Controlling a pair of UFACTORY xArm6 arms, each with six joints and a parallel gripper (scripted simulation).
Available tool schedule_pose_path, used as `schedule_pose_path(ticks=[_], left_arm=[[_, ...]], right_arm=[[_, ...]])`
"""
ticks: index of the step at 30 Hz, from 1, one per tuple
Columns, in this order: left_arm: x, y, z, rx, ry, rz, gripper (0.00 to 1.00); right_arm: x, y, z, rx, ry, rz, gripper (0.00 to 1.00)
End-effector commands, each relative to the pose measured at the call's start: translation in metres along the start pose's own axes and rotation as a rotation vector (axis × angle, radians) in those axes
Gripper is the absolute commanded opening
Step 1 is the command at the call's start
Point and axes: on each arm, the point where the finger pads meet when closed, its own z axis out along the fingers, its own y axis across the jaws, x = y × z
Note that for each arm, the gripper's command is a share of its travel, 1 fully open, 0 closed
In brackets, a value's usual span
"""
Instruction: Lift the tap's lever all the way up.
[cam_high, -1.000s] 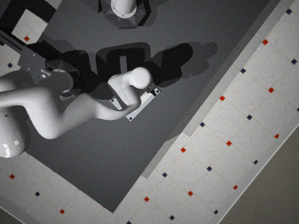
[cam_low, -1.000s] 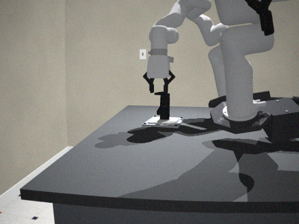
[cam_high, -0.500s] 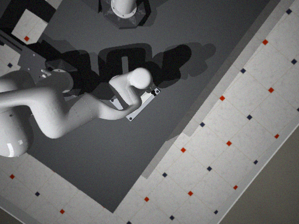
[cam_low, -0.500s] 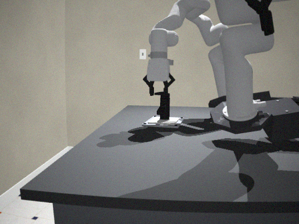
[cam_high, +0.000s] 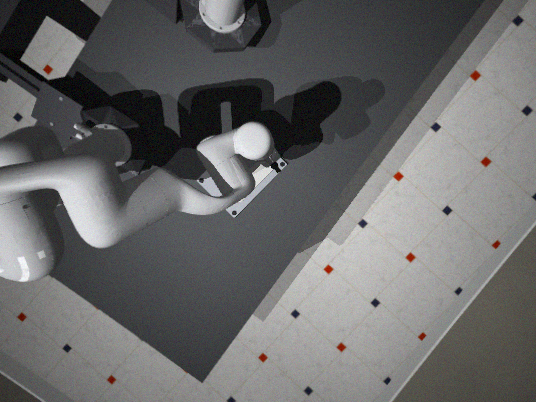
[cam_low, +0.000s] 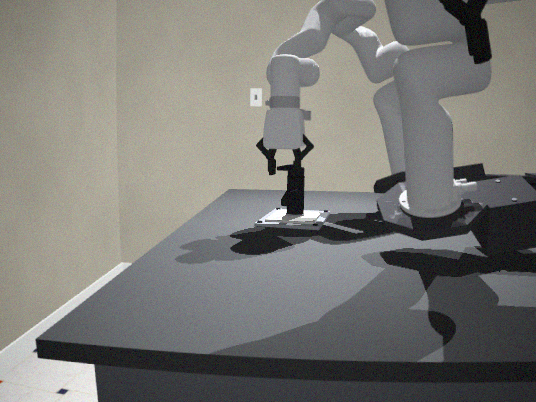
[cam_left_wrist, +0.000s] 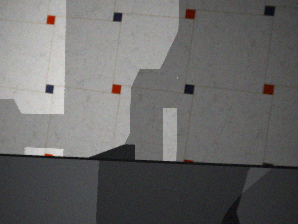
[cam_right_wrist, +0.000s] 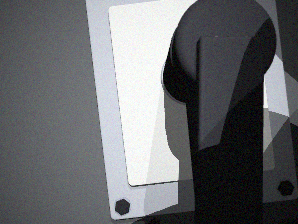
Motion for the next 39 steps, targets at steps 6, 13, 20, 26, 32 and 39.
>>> schedule_pose_path(ticks=[6, 13, 20, 26, 32, 39], left_arm=[[0.0008, -0.0001, -0.0014, 0.0, 0.004, 0.0, 1.0], [0.0008, -0.0001, -0.0014, 0.0, 0.004, 0.0, 1.0], [0.0008, -0.0001, -0.0014, 0.0, 0.004, 0.0, 1.0], [0.0008, -0.0001, -0.0014, 0.0, 0.004, 0.0, 1.0], [0.0008, -0.0001, -0.0014, 0.0, 0.004, 0.0, 1.0], [0.0008, -0.0001, -0.0014, 0.0, 0.004, 0.0, 1.0]], right_arm=[[-0.0014, -0.0011, -0.0009, 0.002, -0.005, 0.001, 0.66], [-0.0014, -0.0011, -0.0009, 0.002, -0.005, 0.001, 0.66], [-0.0014, -0.0011, -0.0009, 0.002, -0.005, 0.001, 0.0], [-0.0014, -0.0011, -0.0009, 0.002, -0.005, 0.001, 0.0], [-0.0014, -0.0011, -0.0009, 0.002, -0.005, 0.001, 0.0], [-0.0014, -0.0011, -0.0009, 0.002, -0.005, 0.001, 0.0]])
